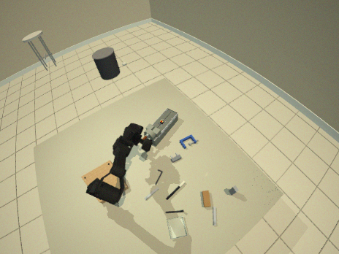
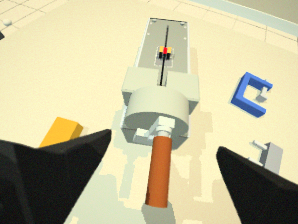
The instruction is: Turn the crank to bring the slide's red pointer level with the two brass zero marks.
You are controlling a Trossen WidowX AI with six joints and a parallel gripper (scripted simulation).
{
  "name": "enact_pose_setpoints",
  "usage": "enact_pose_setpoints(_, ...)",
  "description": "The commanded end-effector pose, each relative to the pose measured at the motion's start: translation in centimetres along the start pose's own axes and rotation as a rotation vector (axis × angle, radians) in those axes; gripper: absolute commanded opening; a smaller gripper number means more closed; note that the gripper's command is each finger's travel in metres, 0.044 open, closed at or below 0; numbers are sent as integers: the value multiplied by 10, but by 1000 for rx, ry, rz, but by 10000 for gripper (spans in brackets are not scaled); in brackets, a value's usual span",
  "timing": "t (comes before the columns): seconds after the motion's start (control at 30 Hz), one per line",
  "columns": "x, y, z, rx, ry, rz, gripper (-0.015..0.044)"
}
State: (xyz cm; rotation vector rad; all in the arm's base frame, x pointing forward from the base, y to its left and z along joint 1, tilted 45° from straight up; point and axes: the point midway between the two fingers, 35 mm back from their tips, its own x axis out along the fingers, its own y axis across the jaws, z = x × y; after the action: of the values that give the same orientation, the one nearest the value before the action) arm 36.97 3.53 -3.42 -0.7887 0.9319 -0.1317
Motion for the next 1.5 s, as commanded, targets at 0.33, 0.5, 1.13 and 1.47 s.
enact_pose_setpoints(0.33, 15, 1, -19, -9, 4, 5, 440)
enact_pose_setpoints(0.5, 17, 1, -22, -9, 4, 5, 414)
enact_pose_setpoints(1.13, 17, 1, -22, -9, 4, 5, 0)
enact_pose_setpoints(1.47, 17, 0, -22, -9, 4, 4, 0)
